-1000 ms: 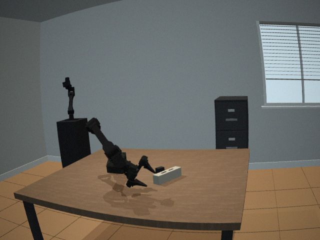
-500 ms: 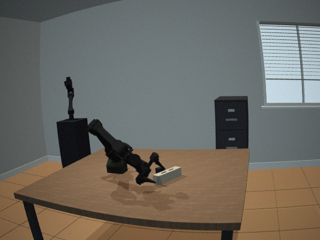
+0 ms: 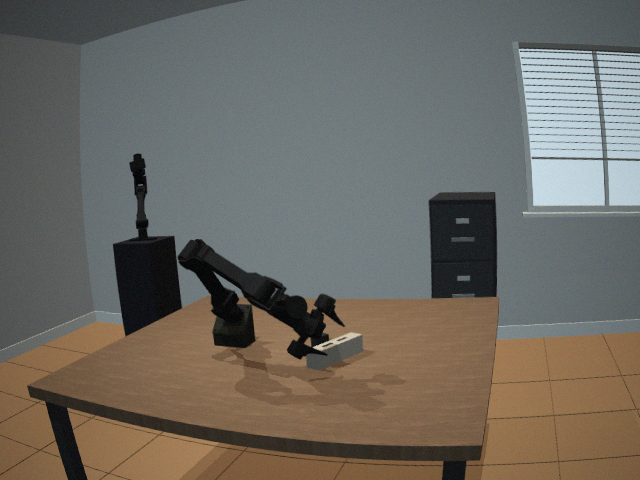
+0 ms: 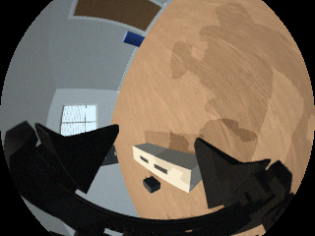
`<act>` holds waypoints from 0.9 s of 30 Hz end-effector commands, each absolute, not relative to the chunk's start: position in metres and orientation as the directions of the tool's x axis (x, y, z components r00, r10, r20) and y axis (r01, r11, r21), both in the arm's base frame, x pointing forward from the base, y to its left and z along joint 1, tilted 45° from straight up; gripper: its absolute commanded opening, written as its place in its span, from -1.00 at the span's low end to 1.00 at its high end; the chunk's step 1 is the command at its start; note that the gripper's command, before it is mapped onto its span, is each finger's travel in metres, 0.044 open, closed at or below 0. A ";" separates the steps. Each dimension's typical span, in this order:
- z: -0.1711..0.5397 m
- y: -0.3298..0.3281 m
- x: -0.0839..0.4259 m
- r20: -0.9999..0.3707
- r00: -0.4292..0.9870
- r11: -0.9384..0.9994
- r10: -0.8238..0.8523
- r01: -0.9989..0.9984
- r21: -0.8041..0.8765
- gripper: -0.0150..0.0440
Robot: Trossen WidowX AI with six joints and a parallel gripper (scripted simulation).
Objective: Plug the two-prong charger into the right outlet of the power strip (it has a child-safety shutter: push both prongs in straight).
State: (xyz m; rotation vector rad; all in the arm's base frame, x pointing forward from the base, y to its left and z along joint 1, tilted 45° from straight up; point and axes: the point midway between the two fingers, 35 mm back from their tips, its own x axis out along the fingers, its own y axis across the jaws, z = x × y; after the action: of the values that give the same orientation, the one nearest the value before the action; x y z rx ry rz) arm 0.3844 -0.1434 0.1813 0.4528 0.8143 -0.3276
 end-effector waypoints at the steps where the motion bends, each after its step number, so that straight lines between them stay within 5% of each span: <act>1: 0.172 -0.130 0.388 -0.782 0.616 0.881 -0.098 0.420 0.220 1.00; 27: 0.089 -0.041 0.372 -0.936 0.336 0.991 -0.101 0.120 -0.064 1.00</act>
State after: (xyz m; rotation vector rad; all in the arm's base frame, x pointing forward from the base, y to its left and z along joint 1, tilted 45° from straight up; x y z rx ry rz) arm 0.3769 -0.0503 0.0997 0.0683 1.1744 -0.1609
